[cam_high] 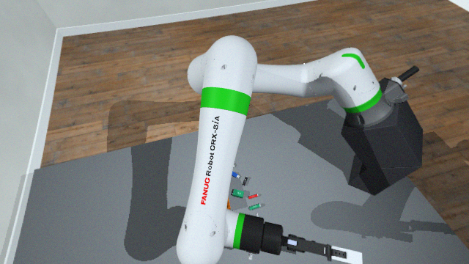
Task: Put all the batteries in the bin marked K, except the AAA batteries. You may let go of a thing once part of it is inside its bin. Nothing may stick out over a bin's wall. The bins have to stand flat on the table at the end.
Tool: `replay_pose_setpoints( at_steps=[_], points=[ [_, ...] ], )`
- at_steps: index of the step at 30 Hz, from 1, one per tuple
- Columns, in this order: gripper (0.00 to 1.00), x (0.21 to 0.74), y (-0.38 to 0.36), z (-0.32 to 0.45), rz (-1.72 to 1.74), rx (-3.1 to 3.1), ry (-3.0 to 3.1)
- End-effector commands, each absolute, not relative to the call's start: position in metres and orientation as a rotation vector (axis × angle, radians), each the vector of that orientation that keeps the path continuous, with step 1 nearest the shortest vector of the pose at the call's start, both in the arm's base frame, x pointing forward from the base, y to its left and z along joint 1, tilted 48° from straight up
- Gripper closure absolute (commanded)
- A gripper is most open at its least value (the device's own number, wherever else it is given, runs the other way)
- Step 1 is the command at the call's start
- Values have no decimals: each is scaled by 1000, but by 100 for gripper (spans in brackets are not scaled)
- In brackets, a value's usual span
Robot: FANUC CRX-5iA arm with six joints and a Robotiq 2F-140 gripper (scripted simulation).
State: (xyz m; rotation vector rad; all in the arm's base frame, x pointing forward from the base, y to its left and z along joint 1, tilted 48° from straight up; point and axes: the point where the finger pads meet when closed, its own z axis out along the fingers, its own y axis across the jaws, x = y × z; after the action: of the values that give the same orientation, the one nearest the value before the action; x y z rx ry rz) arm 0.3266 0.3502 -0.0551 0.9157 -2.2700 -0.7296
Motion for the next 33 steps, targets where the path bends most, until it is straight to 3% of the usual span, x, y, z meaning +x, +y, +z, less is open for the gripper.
replay_pose_setpoints(
  at_steps=[1,17,18,33],
  points=[
    [0,327,350,-55,-730,916,-2270],
    [0,327,350,-55,-730,916,-2270],
    [95,331,346,-61,-730,916,-2270],
    [95,385,301,-124,-730,916,-2270]
  ],
)
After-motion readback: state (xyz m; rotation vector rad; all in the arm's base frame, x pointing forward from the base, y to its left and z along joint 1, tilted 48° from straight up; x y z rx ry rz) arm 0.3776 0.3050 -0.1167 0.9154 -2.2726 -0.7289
